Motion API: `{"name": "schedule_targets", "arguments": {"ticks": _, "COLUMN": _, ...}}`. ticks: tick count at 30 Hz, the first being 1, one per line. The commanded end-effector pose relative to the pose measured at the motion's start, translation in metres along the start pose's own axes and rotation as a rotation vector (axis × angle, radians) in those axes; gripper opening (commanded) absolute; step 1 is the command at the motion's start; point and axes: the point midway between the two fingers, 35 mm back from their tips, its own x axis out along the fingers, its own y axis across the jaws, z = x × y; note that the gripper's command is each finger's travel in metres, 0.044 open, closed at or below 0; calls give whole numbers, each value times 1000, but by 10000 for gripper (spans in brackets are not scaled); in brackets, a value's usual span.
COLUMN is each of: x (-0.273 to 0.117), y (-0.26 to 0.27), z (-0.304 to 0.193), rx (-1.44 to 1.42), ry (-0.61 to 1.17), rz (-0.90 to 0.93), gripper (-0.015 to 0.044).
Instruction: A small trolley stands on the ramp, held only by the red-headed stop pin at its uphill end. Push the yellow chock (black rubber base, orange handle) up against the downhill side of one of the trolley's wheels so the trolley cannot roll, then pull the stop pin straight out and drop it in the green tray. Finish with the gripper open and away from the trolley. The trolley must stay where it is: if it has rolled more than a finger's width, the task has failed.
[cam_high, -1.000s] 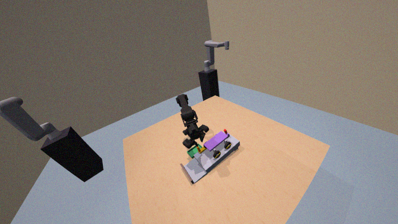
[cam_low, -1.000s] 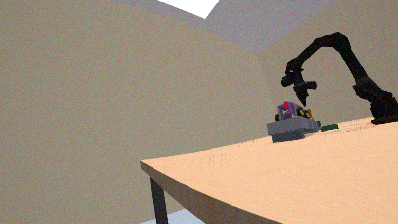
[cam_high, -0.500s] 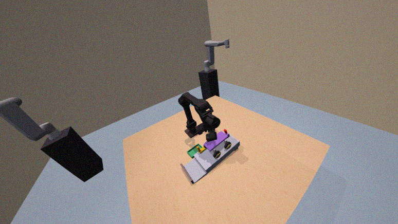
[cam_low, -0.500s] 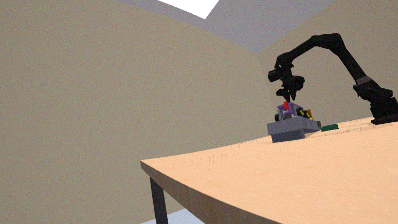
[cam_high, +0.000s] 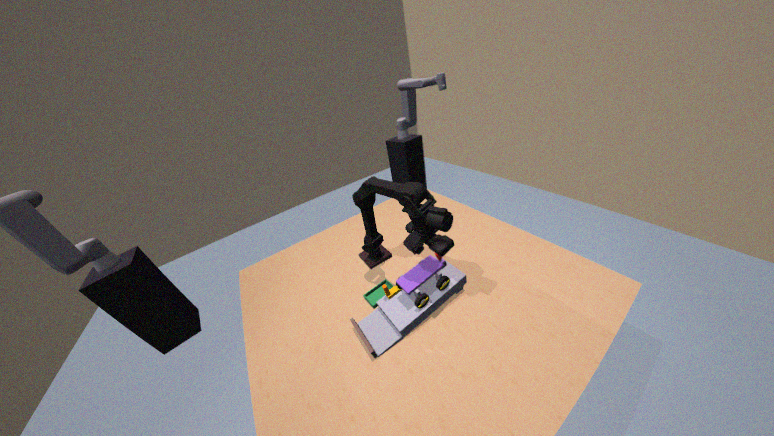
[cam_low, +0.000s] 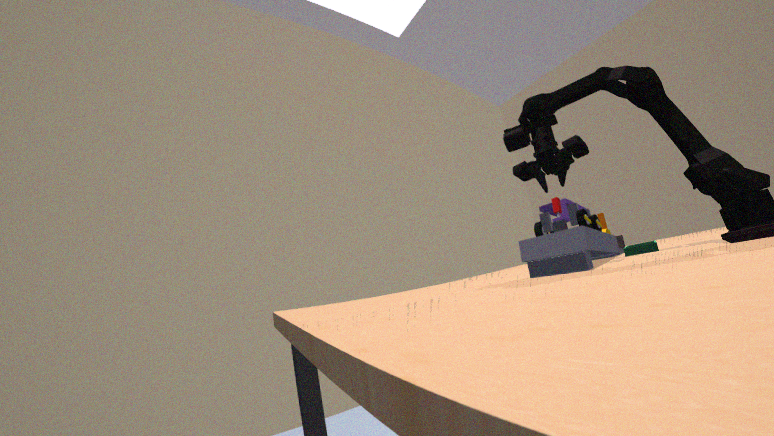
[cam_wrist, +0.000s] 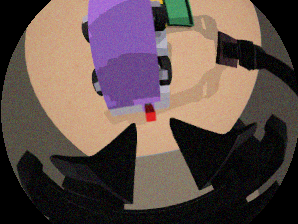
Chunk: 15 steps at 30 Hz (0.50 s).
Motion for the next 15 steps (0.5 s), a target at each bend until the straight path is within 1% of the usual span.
{"name": "schedule_targets", "arguments": {"ticks": 1, "x": -1, "y": 0, "z": -5, "rx": -29, "ry": 8, "rz": -1, "gripper": 190}}
{"name": "schedule_targets", "arguments": {"ticks": 15, "x": 18, "y": 0, "z": -4, "rx": -29, "ry": 8, "rz": -1, "gripper": 190}}
